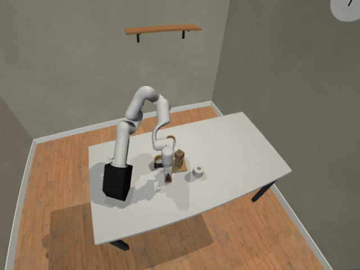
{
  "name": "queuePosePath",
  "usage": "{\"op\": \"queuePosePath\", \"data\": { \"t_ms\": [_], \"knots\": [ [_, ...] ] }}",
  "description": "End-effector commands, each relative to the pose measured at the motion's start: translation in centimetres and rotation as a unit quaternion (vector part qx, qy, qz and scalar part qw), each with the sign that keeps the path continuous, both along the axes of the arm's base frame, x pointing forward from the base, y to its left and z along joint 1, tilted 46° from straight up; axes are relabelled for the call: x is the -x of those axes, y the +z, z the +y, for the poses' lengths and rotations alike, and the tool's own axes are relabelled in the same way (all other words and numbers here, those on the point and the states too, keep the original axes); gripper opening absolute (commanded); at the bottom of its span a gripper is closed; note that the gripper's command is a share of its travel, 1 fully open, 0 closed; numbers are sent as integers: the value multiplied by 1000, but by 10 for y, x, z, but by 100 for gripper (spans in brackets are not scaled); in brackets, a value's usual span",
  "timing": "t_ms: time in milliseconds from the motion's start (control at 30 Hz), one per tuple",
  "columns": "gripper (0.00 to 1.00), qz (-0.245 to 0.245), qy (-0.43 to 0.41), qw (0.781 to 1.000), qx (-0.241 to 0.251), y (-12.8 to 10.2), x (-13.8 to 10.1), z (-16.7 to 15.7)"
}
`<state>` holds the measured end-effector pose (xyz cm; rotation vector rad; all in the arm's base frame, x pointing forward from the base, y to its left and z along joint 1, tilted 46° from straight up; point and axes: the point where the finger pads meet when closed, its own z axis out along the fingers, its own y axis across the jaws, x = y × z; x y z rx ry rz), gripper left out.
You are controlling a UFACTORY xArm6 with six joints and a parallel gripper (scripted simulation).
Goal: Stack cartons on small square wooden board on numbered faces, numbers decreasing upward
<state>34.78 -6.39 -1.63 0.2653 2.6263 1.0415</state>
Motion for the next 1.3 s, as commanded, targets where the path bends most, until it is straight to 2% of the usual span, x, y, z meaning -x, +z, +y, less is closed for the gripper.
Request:
{"op": "queuePosePath", "data": {
  "t_ms": [0, 1267],
  "knots": [
    [100, 0, -1, 1000, 1, -4, -2, 2],
    [100, -1, -1, 1000, 1, -25, -14, 22]
  ]
}}
